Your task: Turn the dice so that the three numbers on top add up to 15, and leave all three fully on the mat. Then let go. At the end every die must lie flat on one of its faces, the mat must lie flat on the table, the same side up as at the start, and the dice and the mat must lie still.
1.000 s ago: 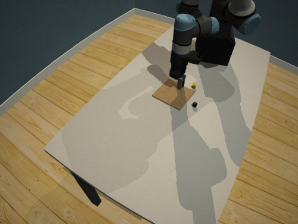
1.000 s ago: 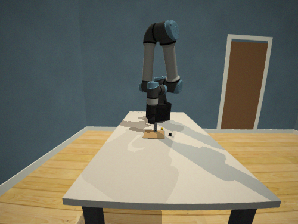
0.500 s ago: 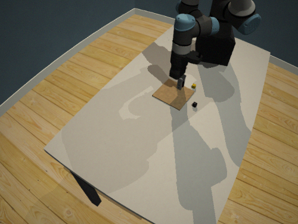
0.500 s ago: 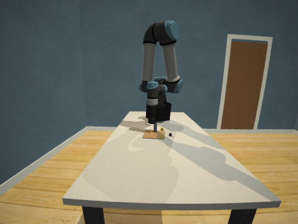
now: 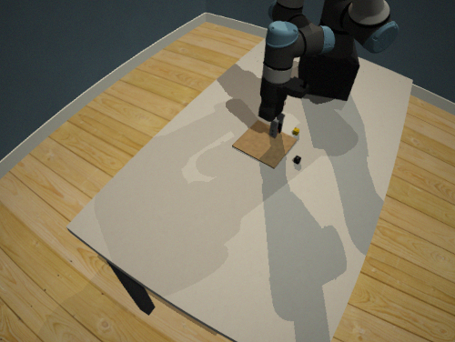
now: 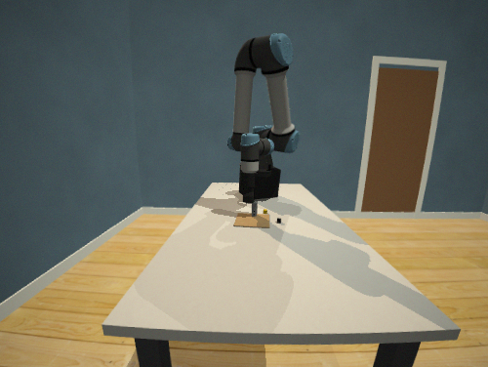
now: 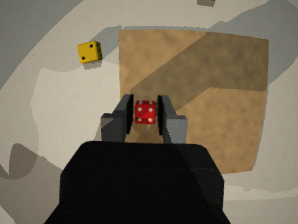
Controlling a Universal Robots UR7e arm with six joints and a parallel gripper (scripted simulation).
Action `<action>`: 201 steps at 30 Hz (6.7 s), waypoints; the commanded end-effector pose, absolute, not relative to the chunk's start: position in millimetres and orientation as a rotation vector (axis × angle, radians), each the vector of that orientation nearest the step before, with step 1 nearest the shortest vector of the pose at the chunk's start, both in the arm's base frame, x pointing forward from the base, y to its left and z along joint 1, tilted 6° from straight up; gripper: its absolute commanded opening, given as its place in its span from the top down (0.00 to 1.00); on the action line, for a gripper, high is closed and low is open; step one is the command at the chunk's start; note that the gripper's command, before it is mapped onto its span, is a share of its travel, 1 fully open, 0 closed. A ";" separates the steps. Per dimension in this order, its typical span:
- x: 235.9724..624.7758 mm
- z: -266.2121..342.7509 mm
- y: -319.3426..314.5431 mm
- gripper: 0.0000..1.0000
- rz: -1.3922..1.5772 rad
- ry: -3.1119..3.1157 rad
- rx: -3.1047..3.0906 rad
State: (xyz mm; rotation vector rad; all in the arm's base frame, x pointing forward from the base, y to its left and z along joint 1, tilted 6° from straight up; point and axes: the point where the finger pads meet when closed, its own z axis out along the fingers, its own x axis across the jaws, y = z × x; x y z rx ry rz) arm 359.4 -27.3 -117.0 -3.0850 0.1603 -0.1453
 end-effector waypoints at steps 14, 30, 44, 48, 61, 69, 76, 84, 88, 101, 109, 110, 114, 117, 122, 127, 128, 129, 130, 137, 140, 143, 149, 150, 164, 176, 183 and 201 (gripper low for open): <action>361.3 -117.0 -28.2 0.36 -0.149 0.158 -3.087; 360.5 -108.3 -28.5 0.36 -0.149 0.158 -3.087; 357.5 -77.9 -29.8 0.36 -0.149 0.158 -3.087; 356.2 -65.4 -30.3 0.36 -0.149 0.158 -3.087; 353.4 -36.9 -31.5 0.36 -0.149 0.158 -3.087; 352.5 -28.2 -31.9 0.36 -0.149 0.158 -3.087; 352.5 -27.5 -31.9 0.36 -0.149 0.158 -3.087; 352.5 -27.5 -31.9 0.00 -0.149 0.158 -3.087; 352.5 -27.5 -31.9 0.00 -0.149 0.158 -3.087; 352.3 -27.6 -31.5 0.00 -0.149 0.147 -3.088; 350.6 -28.5 -28.6 0.00 -0.151 0.054 -3.094; 350.1 -28.8 -27.8 0.00 -0.152 0.027 -3.095; 347.5 -30.1 -23.3 0.00 -0.155 -0.121 -3.098; 344.7 -31.5 -19.1 0.00 -0.158 -0.272 -3.093; 341.4 -33.1 -14.3 0.00 -0.161 -0.450 -3.078; 338.9 -34.3 -10.9 0.00 -0.162 -0.585 -3.060; 337.9 -34.8 -9.7 0.00 -0.163 -0.638 -3.051; 337.6 -34.9 -9.2 0.00 -0.163 -0.656 -3.048; 336.7 -35.4 -8.2 0.00 -0.164 -0.702 -3.039; 332.1 -37.6 -2.6 0.00 -0.166 -0.951 -2.979; 330.8 -38.3 -1.1 0.00 -0.166 -1.025 -2.957; 329.4 -38.9 0.5 0.00 -0.167 -1.103 -2.932; 325.4 -40.9 4.8 0.00 -0.167 -1.328 -2.847; 324.6 -41.4 5.7 0.00 -0.167 -1.374 -2.826; 317.9 -45.1 12.9 0.00 -0.165 -1.794 -2.600; 313.8 -47.7 17.5 0.00 -0.161 -2.083 -2.391; 311.5 -49.4 20.6 0.00 -0.157 -2.272 -2.224; 310.8 -49.9 21.6 0.36 -0.155 -2.331 -2.166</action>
